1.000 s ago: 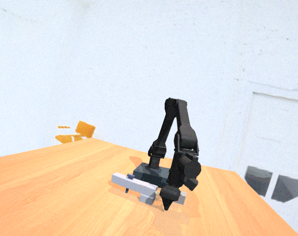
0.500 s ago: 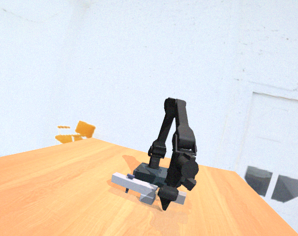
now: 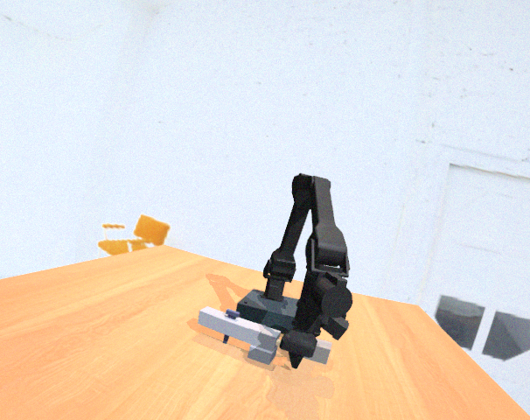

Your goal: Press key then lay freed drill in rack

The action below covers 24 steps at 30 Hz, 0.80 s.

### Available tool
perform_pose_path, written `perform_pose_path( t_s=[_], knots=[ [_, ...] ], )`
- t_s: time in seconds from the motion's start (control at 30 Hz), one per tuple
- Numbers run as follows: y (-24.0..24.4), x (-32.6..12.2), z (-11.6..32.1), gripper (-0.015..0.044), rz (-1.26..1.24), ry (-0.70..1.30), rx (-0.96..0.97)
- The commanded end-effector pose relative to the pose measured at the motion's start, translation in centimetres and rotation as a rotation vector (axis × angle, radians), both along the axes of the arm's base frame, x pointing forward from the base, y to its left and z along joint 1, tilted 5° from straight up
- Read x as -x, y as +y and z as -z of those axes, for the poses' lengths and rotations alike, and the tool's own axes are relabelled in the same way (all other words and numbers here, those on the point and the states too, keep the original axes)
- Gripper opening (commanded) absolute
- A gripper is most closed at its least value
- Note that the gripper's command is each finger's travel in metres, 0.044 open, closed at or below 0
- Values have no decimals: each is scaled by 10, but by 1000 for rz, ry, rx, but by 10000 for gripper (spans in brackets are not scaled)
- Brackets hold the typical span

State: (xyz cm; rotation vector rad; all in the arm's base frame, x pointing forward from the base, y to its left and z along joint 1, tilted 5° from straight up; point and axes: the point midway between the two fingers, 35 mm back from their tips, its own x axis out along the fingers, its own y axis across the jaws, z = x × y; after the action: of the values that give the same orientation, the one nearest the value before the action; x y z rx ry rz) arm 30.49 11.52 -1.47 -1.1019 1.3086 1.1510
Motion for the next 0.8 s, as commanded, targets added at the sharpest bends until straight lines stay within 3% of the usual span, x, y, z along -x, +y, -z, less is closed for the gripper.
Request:
perform_pose_path(
  t_s=[0.0, 0.07, 0.17, 0.77],
  knots=[
    [0, 0, 0, 72, 0, -1, 0],
    [0, 0, 0, 20, 0, -1, 0],
    [0, 0, 0, 0, 0, -1, 0],
    [0, 1, -3, 0, -4, 1, 3]
  ],
)
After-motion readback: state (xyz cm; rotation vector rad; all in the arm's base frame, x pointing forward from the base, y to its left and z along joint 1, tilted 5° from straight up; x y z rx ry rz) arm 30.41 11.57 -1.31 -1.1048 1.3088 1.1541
